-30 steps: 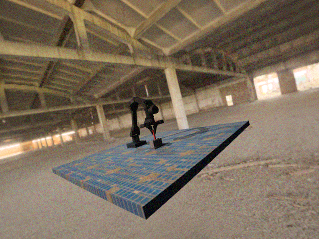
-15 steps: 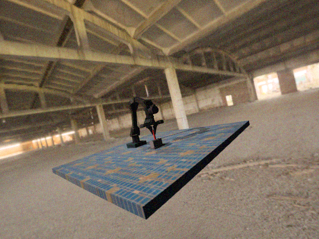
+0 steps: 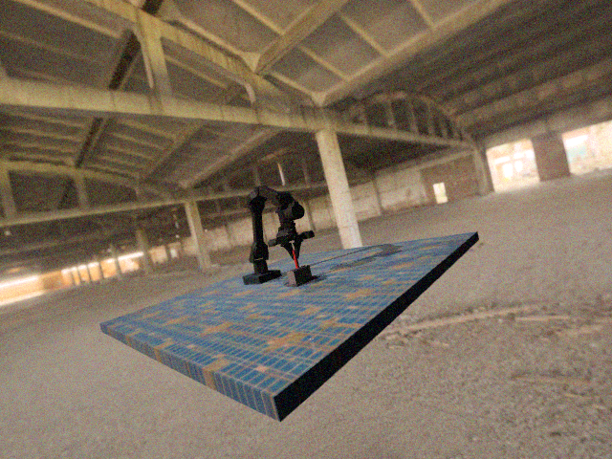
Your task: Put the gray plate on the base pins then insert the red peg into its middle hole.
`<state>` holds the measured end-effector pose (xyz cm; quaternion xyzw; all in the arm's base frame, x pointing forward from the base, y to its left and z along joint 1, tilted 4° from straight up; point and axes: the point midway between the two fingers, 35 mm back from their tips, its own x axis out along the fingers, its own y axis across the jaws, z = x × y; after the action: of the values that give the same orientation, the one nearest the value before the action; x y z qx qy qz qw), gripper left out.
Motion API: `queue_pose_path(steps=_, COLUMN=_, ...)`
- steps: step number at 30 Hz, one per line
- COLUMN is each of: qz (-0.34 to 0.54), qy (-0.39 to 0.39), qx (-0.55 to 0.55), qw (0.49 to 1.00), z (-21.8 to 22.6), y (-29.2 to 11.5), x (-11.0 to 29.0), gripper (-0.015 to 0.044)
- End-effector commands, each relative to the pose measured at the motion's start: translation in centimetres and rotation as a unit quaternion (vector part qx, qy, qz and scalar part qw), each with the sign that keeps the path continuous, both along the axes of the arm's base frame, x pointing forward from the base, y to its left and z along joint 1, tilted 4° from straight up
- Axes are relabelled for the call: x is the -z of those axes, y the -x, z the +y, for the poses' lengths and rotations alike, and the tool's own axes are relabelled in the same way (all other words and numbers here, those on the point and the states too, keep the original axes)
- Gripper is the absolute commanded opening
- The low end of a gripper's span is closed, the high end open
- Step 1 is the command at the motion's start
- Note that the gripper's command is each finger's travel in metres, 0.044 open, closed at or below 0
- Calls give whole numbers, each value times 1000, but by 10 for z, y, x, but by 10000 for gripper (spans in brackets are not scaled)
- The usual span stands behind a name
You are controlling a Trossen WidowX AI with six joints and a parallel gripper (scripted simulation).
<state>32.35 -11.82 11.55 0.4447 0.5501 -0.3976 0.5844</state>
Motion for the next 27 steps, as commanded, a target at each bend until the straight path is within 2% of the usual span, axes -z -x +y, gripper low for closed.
queue_pose_path(steps=1, qz=0, qy=0, qx=0, qw=1000, z=0, y=0, x=0, gripper=0)
queue_pose_path(steps=8, qz=0, qy=0, qx=0, qw=1000, z=0, y=0, x=0, gripper=0)
queue_pose_path(steps=14, qz=0, qy=0, qx=0, qw=1000, z=0, y=0, x=0, gripper=150)
queue_pose_path(steps=27, qz=0, qy=-1, qx=0, qw=1000, z=0, y=0, x=-1, gripper=150)
